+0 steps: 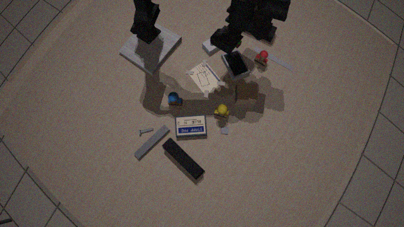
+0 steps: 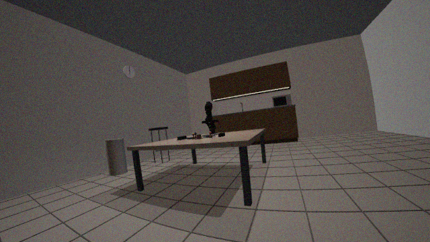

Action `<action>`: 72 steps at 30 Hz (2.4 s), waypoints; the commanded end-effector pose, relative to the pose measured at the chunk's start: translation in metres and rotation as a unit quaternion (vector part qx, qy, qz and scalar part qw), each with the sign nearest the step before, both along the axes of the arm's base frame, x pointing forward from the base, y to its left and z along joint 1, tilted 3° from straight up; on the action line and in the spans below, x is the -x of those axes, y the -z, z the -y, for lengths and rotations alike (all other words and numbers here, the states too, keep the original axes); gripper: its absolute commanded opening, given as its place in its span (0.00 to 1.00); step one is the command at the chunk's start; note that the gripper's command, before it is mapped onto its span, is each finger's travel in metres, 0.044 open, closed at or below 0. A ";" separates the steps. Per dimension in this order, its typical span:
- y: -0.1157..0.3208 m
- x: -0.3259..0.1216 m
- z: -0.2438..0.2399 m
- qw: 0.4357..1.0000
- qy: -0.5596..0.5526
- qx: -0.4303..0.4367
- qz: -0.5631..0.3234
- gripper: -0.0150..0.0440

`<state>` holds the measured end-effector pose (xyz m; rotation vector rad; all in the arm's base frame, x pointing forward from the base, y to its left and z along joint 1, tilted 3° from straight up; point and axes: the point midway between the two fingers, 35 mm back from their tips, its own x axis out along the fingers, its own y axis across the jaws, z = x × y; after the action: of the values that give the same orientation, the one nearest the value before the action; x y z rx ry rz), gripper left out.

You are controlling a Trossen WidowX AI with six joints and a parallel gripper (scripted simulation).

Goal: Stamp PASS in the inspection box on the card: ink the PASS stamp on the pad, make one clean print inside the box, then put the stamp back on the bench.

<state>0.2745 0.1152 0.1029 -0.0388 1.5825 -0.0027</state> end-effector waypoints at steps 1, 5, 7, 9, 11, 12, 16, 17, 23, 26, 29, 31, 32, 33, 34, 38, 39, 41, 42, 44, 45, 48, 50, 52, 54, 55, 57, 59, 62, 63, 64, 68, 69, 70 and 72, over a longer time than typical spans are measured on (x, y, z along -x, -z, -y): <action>-0.002 -0.023 0.018 1.000 -0.001 0.001 0.004 0.25; -0.002 -0.034 0.029 1.000 -0.001 0.002 0.005 0.25; -0.002 -0.034 0.029 1.000 -0.001 0.002 0.005 0.25; -0.002 -0.034 0.029 1.000 -0.001 0.002 0.005 0.25; -0.002 -0.034 0.029 1.000 -0.001 0.002 0.005 0.25; -0.001 -0.034 0.029 1.000 -0.001 0.002 0.005 0.25; 0.001 -0.035 0.029 1.000 -0.001 0.002 0.005 0.25; 0.002 -0.035 0.029 1.000 -0.001 0.002 0.005 0.25; 0.006 -0.035 0.029 1.000 -0.001 0.002 0.005 0.25; 0.008 -0.035 0.029 1.000 -0.001 0.002 0.005 0.25; 0.010 -0.035 0.029 1.000 0.000 0.002 0.005 0.25; 0.011 -0.035 0.029 1.000 0.000 0.002 0.005 0.25; 0.012 -0.035 0.029 1.000 0.000 0.002 0.005 0.25; 0.012 -0.035 0.029 1.000 0.000 0.002 0.005 0.25; 0.013 -0.035 0.029 1.000 0.000 0.002 0.005 0.25; 0.016 -0.035 0.029 1.000 0.000 0.002 0.005 0.25; 0.016 -0.035 0.029 1.000 0.000 0.002 0.005 0.25; 0.018 -0.035 0.029 1.000 0.000 0.002 0.005 0.25; 0.018 -0.035 0.029 1.000 0.000 0.002 0.005 0.25; 0.020 -0.035 0.029 1.000 0.000 0.002 0.005 0.25; 0.020 -0.035 0.029 1.000 0.000 0.002 0.005 0.25; 0.022 -0.036 0.029 1.000 0.001 0.002 0.005 0.25; 0.024 -0.036 0.029 1.000 0.001 0.002 0.005 0.25; 0.025 -0.036 0.029 1.000 0.001 0.002 0.005 0.25; 0.026 -0.036 0.029 1.000 0.001 0.002 0.005 0.25; 0.027 -0.035 0.029 1.000 0.001 0.002 0.005 0.25; 0.028 -0.035 0.029 1.000 0.001 0.002 0.005 0.25; 0.030 -0.035 0.029 1.000 0.001 0.002 0.005 0.25; 0.032 -0.035 0.029 1.000 0.001 0.002 0.005 0.25; 0.032 -0.035 0.029 1.000 0.001 0.002 0.005 0.25; 0.033 -0.035 0.029 1.000 0.001 0.002 0.005 0.25; 0.036 -0.035 0.029 1.000 0.001 0.002 0.005 0.25; 0.036 -0.035 0.030 1.000 0.001 0.002 0.005 0.25; 0.037 -0.035 0.030 1.000 0.001 0.002 0.005 0.25; 0.038 -0.035 0.030 1.000 0.001 0.002 0.005 0.25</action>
<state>0.3105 0.0865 0.0684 -0.0344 1.5711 -0.0074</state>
